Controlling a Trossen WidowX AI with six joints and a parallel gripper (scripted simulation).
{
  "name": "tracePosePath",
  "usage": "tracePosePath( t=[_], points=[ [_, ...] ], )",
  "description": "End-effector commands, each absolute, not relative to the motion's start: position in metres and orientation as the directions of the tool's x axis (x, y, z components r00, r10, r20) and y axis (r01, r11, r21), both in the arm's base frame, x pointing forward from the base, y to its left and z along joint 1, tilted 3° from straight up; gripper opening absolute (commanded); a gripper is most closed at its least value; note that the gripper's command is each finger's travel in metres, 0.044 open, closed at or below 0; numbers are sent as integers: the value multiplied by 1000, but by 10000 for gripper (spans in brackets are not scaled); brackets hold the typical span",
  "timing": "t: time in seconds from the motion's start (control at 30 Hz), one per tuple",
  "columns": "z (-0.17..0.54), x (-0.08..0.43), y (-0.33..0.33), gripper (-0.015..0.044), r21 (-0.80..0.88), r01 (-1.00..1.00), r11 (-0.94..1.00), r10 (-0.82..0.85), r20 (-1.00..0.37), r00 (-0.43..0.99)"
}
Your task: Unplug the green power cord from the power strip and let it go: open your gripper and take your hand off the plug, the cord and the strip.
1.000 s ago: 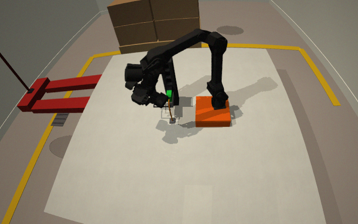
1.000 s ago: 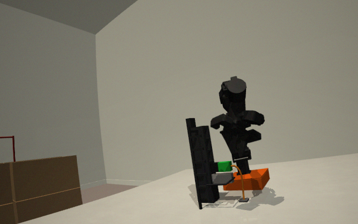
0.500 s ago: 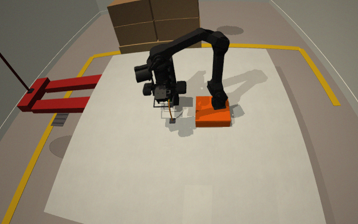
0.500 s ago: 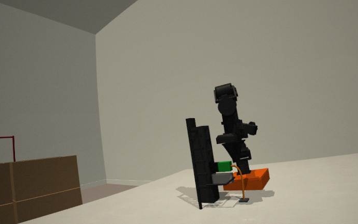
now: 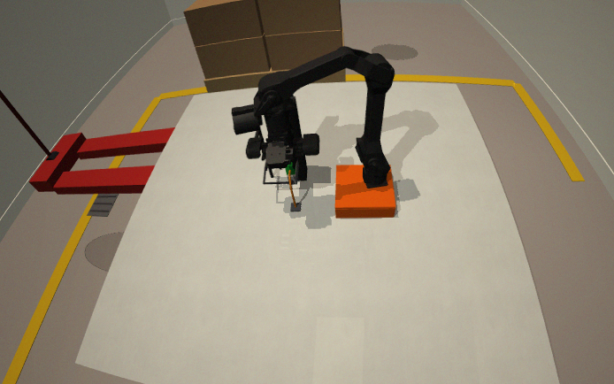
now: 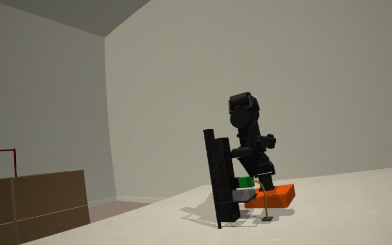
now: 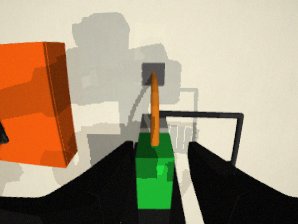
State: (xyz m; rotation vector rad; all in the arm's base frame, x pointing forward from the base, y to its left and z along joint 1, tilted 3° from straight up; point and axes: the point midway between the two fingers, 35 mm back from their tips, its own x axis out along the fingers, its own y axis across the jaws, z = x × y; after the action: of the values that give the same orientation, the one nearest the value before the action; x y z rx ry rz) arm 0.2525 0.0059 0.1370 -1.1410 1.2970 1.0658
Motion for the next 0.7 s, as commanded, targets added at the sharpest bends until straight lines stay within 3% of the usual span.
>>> tracePosePath(
  t=[0.0,0.67],
  points=[
    [137,250,1,160,-15,-990,142,-44,-999,9],
    [127,247,-14,160,-15,-990,142,-45,-999,8]
  ],
)
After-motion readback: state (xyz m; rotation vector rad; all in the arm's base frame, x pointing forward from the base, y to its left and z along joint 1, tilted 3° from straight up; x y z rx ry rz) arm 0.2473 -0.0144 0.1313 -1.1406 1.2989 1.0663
